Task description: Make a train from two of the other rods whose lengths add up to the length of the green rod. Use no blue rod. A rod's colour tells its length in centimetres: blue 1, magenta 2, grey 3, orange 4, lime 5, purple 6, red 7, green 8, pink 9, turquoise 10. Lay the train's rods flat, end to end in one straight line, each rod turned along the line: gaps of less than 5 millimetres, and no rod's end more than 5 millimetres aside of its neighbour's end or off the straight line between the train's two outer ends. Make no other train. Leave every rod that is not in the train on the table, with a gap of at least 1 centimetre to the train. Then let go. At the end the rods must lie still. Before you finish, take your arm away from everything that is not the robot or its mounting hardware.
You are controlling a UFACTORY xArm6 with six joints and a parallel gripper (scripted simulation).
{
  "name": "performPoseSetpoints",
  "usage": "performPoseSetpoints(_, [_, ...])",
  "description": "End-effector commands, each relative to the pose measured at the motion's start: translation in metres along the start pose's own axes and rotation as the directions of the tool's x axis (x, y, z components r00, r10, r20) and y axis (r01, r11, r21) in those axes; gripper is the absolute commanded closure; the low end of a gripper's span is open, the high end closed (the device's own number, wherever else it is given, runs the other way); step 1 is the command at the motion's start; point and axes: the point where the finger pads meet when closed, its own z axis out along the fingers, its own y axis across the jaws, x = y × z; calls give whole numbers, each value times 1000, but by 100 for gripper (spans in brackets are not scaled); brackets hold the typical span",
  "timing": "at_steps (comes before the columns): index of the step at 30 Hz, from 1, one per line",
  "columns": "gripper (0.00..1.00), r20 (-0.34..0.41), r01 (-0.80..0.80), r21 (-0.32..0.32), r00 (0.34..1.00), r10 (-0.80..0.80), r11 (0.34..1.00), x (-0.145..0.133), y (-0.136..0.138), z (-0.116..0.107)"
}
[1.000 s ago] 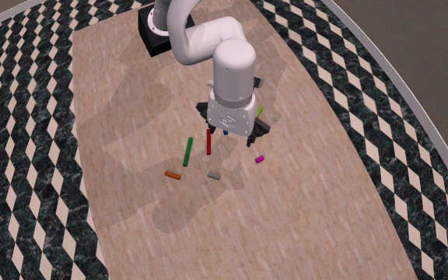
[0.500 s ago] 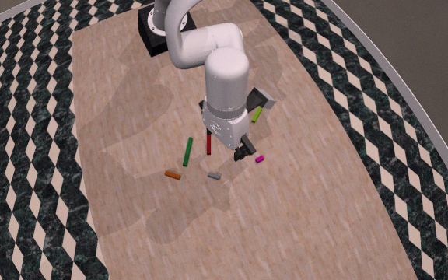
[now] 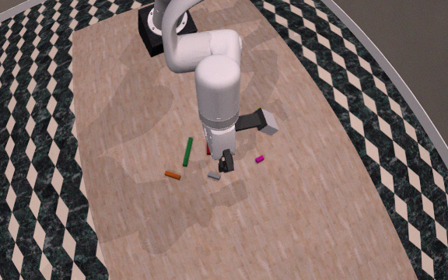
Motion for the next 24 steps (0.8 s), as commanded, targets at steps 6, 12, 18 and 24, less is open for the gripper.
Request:
performPoseSetpoints(6, [0,5,-324,-6,946,324,946,-14,14,-2])
performPoseSetpoints(12, [0,-2,-499,-8,867,499,867,-22,20,-3])
performPoseSetpoints(18, [0,-6,-564,-8,826,564,826,-25,23,-4])
performPoseSetpoints(24, [76,-6,-566,-8,824,566,824,-25,23,-4])
